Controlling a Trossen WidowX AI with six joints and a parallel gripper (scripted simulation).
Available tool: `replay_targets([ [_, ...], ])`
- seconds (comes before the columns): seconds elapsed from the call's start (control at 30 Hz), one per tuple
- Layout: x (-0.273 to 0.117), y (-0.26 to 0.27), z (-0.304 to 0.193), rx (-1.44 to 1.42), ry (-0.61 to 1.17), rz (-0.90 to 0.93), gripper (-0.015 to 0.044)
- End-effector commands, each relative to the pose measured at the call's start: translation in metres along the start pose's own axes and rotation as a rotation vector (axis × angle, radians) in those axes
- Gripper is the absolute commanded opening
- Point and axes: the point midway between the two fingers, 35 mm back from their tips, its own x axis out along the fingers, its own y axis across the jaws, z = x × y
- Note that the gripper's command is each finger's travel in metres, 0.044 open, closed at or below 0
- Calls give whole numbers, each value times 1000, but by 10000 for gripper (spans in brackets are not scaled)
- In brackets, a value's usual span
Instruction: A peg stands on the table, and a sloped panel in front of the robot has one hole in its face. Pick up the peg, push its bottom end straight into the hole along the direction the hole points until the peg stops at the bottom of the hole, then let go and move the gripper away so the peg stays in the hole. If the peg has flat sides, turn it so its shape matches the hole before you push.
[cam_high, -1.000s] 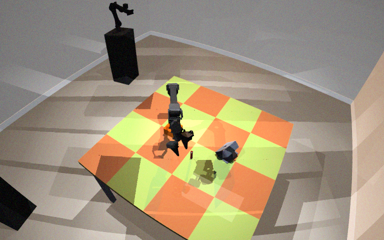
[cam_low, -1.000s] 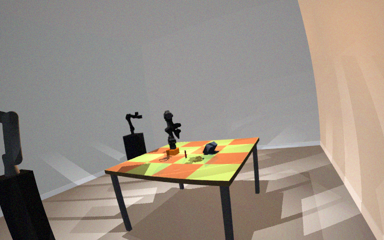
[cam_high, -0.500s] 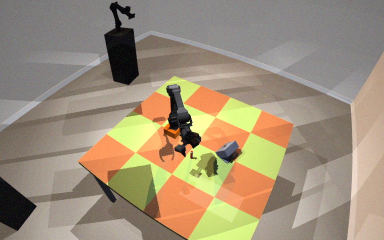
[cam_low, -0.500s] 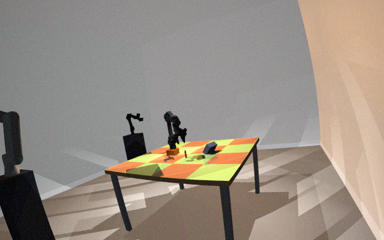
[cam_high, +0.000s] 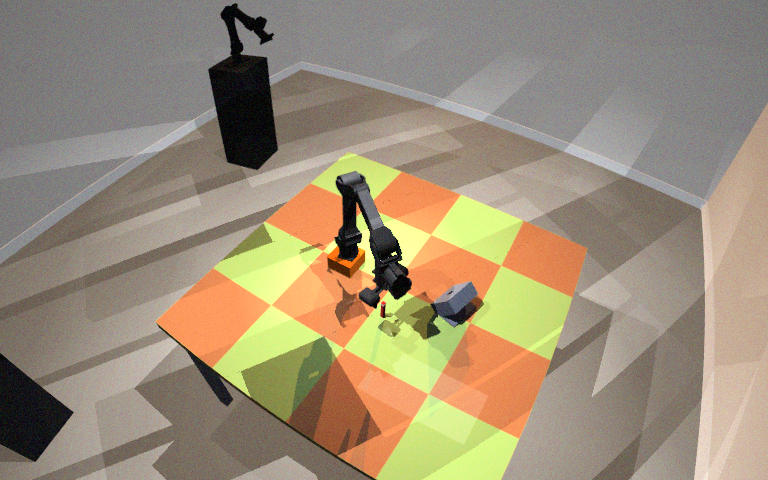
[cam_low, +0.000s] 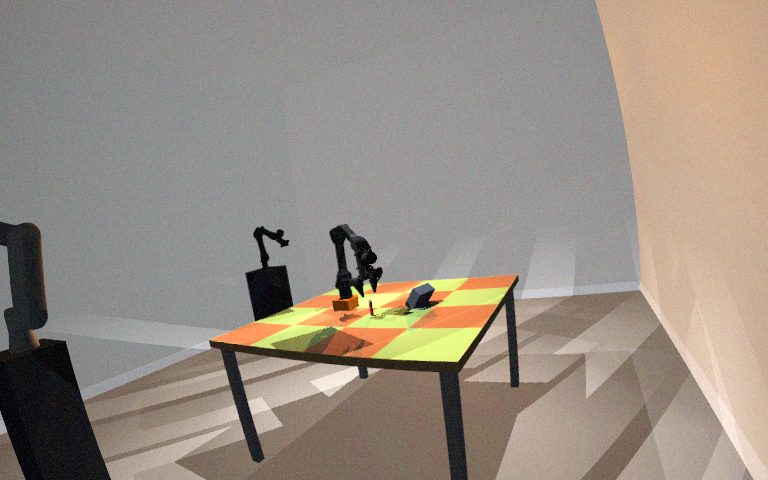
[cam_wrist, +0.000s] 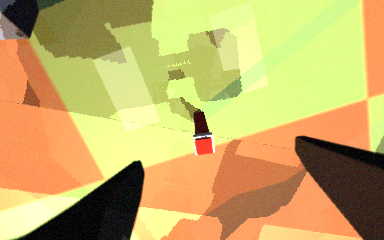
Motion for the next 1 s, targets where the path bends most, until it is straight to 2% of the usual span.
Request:
replay_targets([
  [0.0, 9, 8, -7, 24, 55, 1, 440],
  [0.97, 47, 7, -7, 24, 55, 1, 440],
])
